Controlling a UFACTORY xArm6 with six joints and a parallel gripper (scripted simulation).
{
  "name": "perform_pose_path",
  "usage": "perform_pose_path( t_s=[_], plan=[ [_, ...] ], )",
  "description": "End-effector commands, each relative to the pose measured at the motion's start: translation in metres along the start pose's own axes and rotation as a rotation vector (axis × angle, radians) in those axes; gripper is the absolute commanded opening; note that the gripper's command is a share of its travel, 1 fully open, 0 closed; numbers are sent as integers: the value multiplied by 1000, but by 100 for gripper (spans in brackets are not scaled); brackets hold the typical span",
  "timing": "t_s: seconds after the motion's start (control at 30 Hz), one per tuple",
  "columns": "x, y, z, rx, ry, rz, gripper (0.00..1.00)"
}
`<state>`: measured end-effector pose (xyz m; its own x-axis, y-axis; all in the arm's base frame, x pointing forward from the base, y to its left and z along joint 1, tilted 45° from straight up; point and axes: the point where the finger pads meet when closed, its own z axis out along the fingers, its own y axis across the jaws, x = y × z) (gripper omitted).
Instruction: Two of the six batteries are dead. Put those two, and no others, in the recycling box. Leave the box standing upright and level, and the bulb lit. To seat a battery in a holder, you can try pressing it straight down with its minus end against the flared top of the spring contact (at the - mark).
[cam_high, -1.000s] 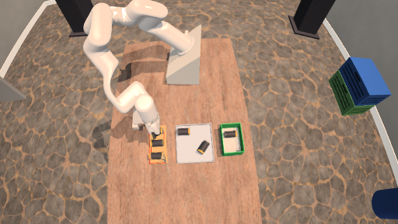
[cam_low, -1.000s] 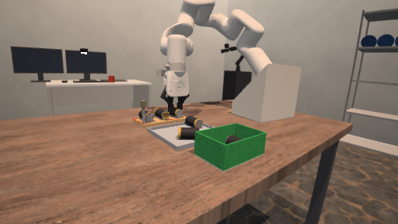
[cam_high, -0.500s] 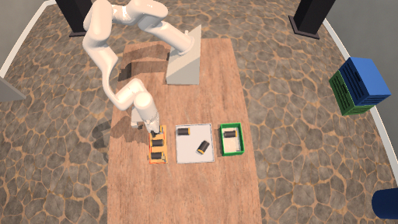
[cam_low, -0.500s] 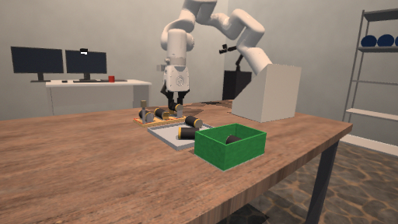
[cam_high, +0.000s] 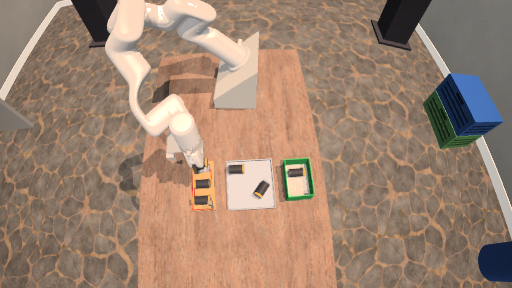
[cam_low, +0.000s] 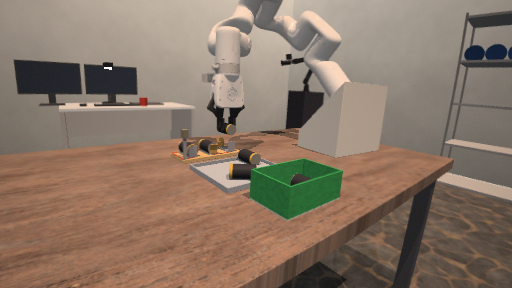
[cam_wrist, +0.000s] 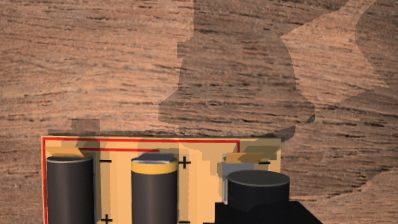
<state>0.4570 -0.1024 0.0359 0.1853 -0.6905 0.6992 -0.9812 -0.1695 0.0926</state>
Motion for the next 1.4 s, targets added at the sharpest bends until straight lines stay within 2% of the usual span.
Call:
perform_pose_path(
  t_s=[0.0,0.03,0.17,1.0,1.23,1.37],
  plan=[
    [1,-2,-50,7,0,2,28],
    [1,-2,-60,7,0,2,28],
    [1,-2,-65,7,0,2,28],
    [-1,-3,-65,7,0,27,28],
    [-16,-7,-65,7,0,27,28],
    [-42,-15,-65,7,0,27,28]
  ],
)
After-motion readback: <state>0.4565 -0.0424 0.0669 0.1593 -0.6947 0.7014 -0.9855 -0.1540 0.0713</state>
